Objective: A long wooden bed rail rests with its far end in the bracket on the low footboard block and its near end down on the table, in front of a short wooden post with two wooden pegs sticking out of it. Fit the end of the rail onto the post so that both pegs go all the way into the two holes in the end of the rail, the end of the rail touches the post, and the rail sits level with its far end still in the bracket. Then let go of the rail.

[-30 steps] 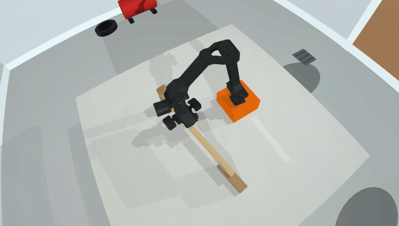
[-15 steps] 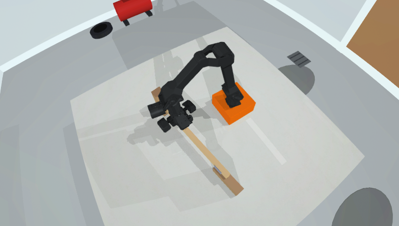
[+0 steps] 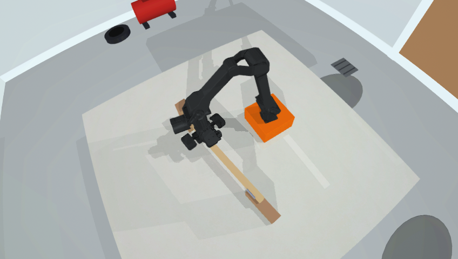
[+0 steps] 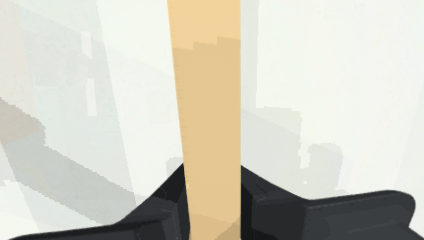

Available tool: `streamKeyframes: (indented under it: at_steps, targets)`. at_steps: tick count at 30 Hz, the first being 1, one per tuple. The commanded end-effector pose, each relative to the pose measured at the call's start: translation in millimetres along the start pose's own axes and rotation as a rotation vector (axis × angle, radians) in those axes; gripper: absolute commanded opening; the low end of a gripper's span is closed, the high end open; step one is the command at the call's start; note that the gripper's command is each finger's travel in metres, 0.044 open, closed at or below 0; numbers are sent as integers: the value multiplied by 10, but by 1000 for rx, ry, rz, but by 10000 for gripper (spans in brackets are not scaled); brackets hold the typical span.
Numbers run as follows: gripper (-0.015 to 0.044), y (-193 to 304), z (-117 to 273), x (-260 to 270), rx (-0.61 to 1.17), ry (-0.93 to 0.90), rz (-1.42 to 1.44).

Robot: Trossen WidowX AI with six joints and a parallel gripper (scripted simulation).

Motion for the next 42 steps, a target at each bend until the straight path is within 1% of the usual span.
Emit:
streamKeyframes:
  at_steps: [1, 42]
  targets:
    - [0, 20, 19, -19, 0, 6, 1]
    - [0, 150, 21, -42, 2, 6, 1]
Point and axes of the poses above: the point midway between the two fingers, 35 mm back from their tips, its own z axis back along the fingers, its own x axis across the jaws, y = z × x, the point moved 3 cm from there along z, back along the fingers, and after that the axes turned 12 degrees about -z, right-handed, at the moved point
